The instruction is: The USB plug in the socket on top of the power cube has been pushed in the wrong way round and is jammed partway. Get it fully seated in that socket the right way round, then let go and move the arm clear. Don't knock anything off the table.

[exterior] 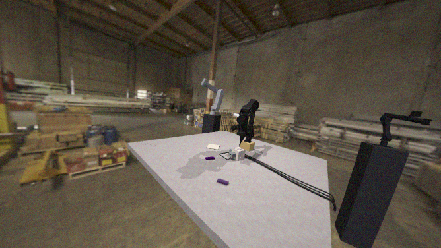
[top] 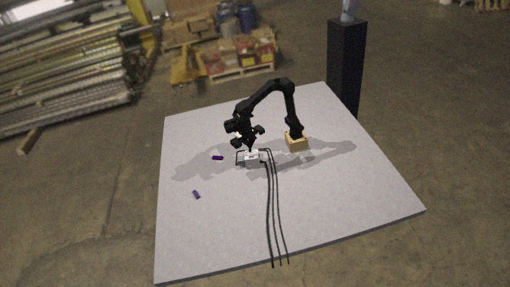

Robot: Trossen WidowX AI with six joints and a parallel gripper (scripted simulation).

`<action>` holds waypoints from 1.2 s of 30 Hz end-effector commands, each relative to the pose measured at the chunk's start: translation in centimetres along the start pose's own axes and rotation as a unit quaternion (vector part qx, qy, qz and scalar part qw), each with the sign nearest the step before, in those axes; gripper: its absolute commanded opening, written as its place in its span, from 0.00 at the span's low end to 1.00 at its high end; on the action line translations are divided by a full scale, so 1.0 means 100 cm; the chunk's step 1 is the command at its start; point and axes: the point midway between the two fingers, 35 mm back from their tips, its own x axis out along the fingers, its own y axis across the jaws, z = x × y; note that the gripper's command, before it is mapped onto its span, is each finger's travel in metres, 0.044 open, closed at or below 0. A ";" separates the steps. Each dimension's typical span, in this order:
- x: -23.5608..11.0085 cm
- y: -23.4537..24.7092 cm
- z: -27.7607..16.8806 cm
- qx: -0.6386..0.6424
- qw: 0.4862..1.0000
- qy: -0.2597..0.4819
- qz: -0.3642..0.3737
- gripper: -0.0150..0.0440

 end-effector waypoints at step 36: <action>0.000 0.000 0.000 0.298 0.954 0.001 0.000 0.25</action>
